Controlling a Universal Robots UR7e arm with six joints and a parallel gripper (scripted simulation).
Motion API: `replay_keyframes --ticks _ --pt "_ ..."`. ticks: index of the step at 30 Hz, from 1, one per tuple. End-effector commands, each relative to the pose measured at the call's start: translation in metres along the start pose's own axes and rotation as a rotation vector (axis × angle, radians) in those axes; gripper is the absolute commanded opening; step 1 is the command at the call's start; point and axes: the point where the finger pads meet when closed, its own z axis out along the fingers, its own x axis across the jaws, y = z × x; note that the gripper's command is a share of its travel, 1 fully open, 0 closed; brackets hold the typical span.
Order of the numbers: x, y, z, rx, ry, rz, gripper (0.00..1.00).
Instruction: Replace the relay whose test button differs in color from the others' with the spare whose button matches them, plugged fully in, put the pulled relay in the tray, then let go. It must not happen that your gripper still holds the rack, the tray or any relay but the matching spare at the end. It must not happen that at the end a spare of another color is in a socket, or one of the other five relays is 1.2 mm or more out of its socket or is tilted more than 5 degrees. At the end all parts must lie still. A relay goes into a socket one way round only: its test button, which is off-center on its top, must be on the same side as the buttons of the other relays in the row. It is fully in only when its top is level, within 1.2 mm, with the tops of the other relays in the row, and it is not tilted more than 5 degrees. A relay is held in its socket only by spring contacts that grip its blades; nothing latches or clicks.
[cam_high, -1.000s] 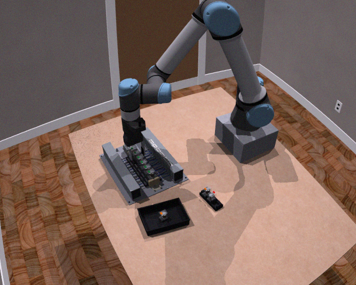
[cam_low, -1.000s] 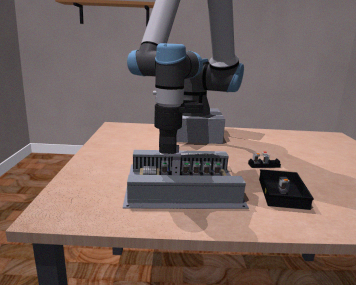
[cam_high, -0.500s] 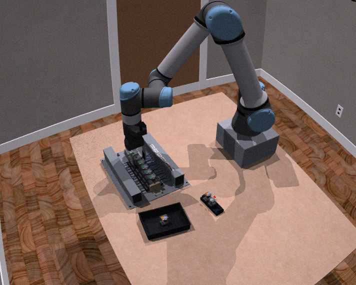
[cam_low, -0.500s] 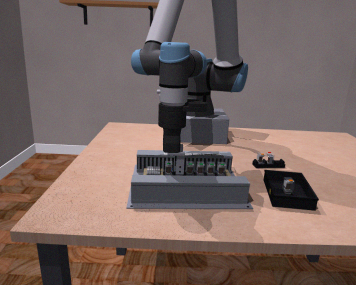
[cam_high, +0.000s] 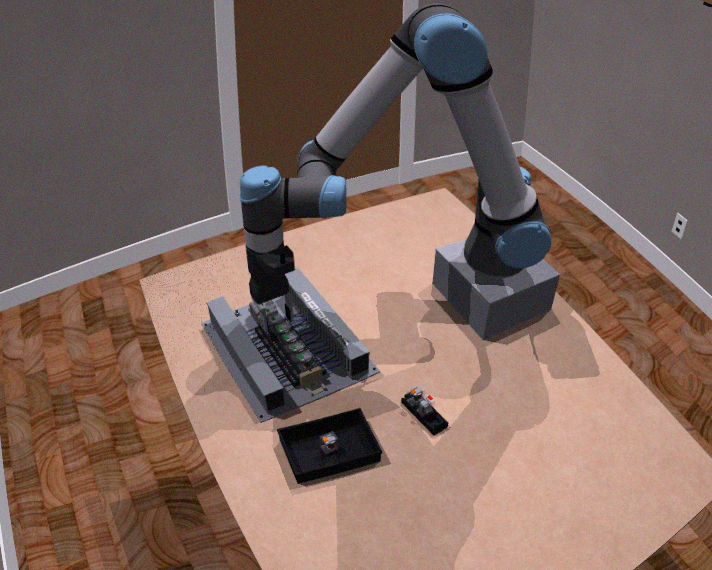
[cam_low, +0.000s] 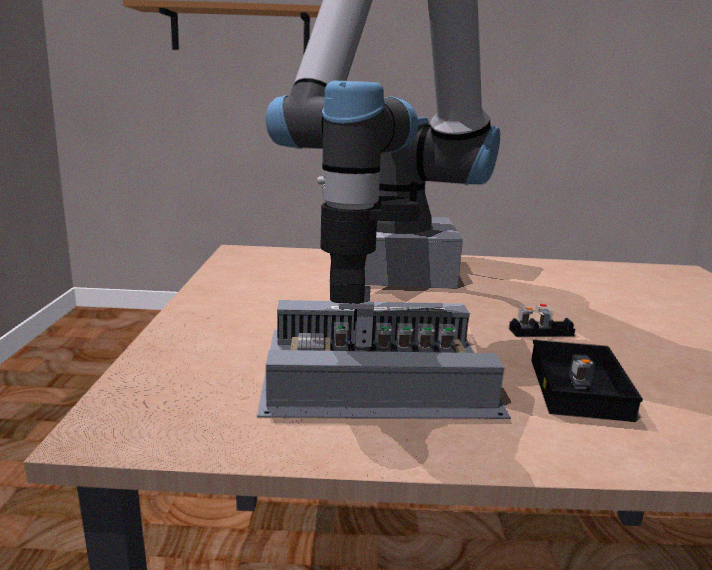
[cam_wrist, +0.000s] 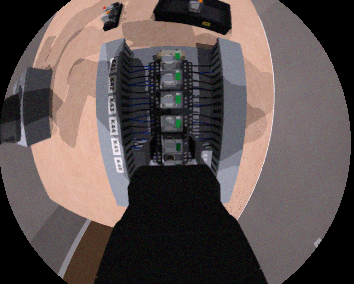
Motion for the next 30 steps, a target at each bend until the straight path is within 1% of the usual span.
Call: replay_keyframes --ticks 1,4,16,21,30 --pt "0.0004 0.0002 -0.0021 -0.001 0.001 0.0 1.0" --pt "0.0004 0.0002 -0.0045 -0.001 0.001 0.0 1.0" --pt "0.0004 0.0002 -0.0045 -0.001 0.001 0.0 1.0" --pt "0.0004 0.0002 -0.0084 -0.001 0.001 0.0 1.0" --pt "0.0004 0.0002 -0.0084 -0.001 0.001 0.0 1.0"
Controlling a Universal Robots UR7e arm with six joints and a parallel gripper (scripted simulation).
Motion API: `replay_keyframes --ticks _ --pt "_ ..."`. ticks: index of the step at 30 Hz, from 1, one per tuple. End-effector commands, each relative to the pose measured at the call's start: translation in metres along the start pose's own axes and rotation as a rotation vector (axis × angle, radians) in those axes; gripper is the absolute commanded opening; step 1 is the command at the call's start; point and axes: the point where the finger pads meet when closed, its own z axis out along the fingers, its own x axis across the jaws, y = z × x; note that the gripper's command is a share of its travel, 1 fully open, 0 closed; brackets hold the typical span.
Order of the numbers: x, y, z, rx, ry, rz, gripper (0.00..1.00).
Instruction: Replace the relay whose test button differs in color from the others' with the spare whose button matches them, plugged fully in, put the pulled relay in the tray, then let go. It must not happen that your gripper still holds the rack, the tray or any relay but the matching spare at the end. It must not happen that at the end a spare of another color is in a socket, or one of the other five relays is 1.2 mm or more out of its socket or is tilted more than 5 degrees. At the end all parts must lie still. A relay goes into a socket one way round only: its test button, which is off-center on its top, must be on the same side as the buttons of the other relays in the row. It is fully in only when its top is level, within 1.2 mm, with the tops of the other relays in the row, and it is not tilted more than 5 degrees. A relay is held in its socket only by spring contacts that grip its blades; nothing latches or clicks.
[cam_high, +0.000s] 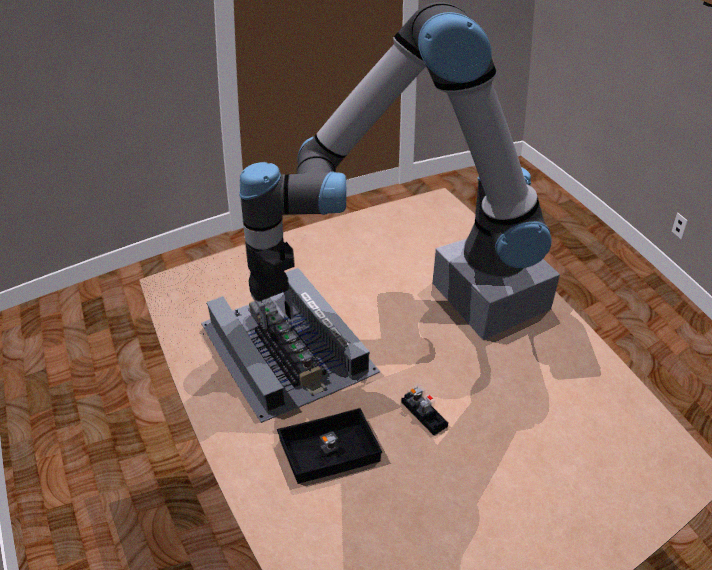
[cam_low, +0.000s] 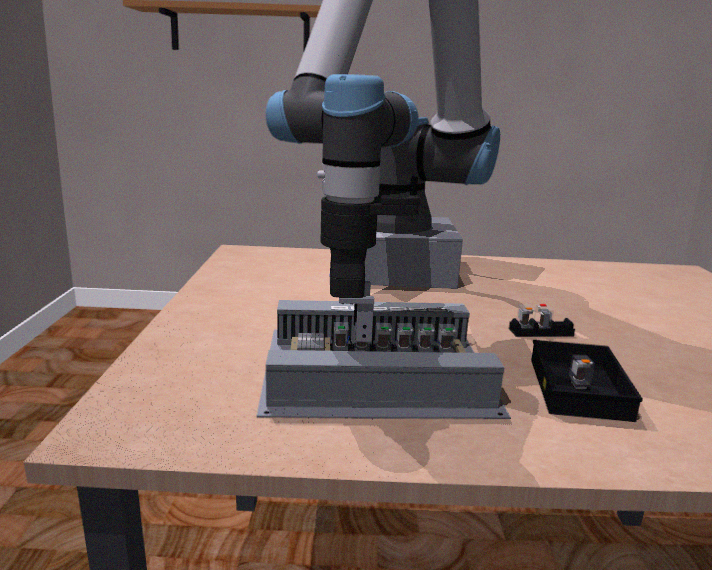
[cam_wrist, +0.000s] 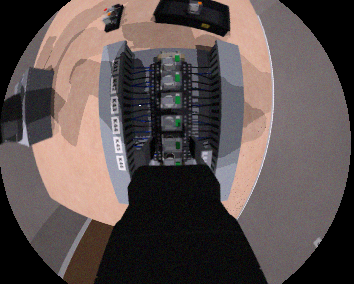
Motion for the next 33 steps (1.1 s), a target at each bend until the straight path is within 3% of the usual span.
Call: replay_keyframes --ticks 1,33 --pt "0.0004 0.0002 -0.0007 -0.001 0.001 0.0 1.0" --pt "0.0004 0.0002 -0.0086 -0.001 0.001 0.0 1.0"
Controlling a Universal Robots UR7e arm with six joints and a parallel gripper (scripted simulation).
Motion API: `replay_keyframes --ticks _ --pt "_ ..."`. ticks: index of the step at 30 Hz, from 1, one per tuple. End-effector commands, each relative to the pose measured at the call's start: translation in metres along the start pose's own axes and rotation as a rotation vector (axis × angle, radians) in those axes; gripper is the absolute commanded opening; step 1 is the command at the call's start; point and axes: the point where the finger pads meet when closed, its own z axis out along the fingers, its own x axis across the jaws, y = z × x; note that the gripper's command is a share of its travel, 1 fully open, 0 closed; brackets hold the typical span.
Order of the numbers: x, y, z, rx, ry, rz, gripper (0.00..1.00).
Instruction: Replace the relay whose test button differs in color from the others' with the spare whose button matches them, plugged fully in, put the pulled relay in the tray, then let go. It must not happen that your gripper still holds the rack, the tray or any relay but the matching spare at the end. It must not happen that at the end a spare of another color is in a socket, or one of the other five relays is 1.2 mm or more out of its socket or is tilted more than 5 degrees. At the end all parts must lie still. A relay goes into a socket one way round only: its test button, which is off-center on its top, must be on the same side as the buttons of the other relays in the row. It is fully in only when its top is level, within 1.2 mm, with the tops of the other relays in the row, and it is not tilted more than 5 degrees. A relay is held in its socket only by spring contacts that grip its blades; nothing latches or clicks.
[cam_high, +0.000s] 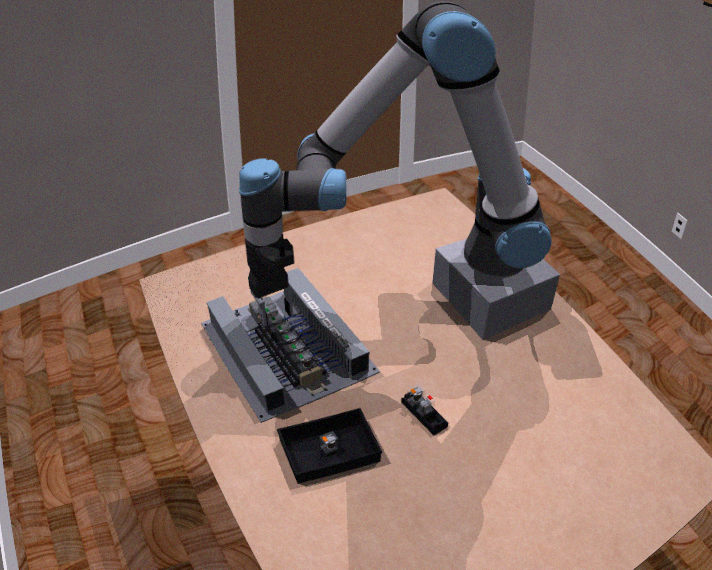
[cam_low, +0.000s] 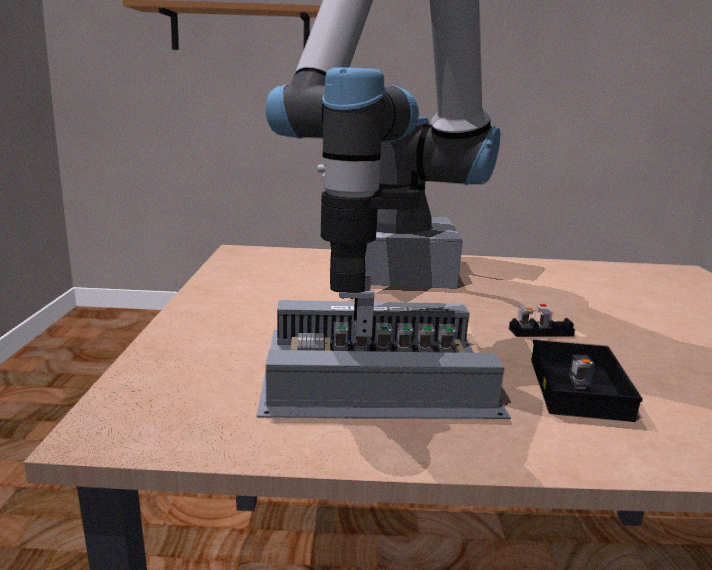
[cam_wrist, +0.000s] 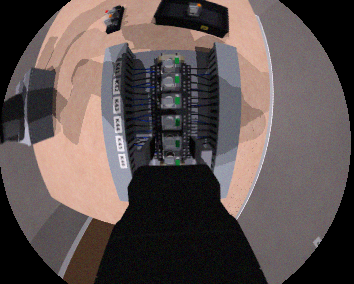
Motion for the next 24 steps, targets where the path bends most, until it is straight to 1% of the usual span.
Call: replay_keyframes --ticks 1,4,9,21,24 --pt "0.0 0.0 -0.001 -0.001 0.001 0.0 1.0" --pt "0.0 0.0 -0.001 -0.001 0.001 0.0 1.0" --pt "0.0 0.0 -0.007 -0.001 0.001 0.0 1.0" --pt "0.0 0.0 -0.007 -0.001 0.001 0.0 1.0" --pt "0.0 0.0 -0.034 -0.001 0.001 0.0 1.0"
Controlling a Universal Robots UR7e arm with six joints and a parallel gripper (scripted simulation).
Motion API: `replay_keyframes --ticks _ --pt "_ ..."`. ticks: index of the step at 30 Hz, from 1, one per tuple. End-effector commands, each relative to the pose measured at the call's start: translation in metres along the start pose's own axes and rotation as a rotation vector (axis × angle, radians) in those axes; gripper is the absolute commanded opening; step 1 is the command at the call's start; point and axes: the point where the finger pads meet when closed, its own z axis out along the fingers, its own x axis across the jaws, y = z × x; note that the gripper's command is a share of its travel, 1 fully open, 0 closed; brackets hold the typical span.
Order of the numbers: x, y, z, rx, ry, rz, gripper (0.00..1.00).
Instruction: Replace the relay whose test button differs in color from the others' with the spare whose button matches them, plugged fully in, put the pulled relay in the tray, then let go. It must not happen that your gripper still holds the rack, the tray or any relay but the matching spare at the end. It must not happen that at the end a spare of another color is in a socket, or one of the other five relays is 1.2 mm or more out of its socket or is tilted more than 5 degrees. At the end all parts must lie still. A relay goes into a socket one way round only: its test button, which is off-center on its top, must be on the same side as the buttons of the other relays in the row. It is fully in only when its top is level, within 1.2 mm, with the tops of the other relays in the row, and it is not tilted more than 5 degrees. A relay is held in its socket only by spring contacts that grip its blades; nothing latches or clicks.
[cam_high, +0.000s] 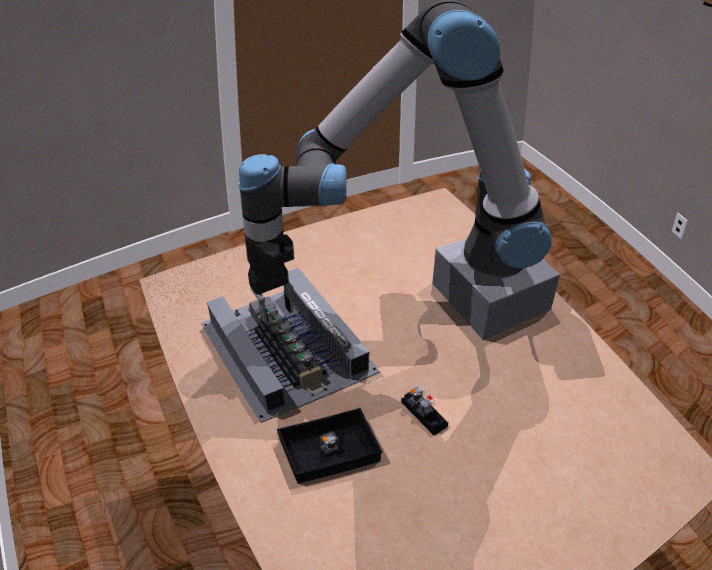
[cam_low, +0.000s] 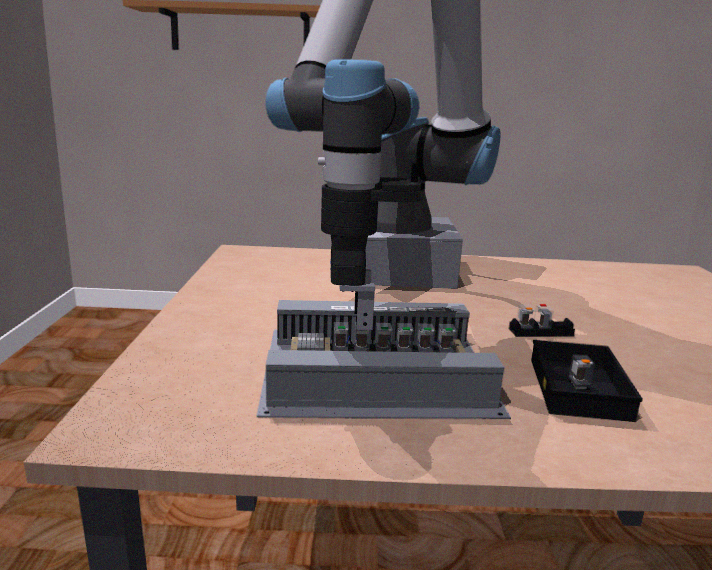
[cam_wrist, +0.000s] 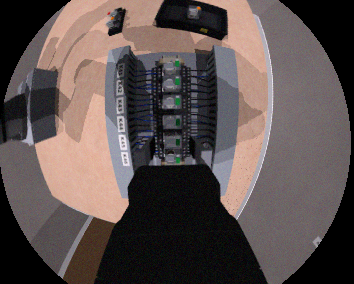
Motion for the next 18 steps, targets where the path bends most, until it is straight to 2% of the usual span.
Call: replay_keyframes --ticks 1,2,14,18 --pt "0.0012 0.0006 -0.033 -0.002 0.004 0.0 1.0" --pt "0.0011 0.0006 -0.042 -0.002 0.004 0.0 1.0" --pt "0.0011 0.0006 -0.042 -0.002 0.004 0.0 1.0" --pt "0.0011 0.0006 -0.0362 -0.002 0.004 0.0 1.0"
